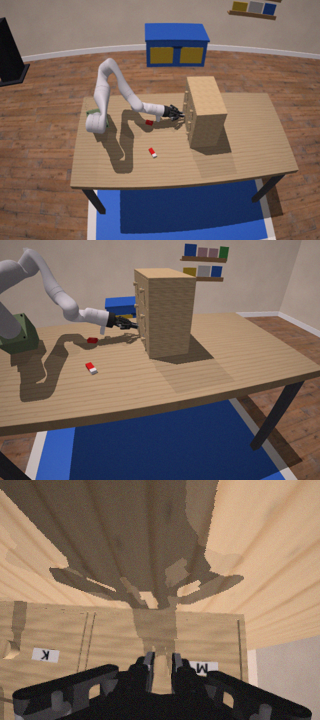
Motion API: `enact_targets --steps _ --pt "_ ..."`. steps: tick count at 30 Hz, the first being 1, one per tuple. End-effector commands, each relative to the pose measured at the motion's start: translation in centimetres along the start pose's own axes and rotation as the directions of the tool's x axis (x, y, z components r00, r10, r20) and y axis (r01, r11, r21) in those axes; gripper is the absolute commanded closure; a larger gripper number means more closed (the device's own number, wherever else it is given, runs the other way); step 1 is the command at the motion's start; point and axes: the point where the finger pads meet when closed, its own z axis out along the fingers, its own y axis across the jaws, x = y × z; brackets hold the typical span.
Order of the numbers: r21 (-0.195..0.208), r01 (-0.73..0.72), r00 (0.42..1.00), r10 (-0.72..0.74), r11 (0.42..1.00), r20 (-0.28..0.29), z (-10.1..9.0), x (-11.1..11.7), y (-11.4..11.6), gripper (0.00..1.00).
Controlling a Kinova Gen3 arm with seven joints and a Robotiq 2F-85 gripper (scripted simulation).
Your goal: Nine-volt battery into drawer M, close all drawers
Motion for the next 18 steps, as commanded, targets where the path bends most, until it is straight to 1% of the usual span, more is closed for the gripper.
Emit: enact_targets --steps 1,18 --pt "0.0 -0.001 1.0 0.001 1.0 0.002 0.0 -0.11 0.03 0.87" --pt "0.0 -0.001 1.0 0.001 1.0 0.002 -0.19 -0.04 0.03 0.87"
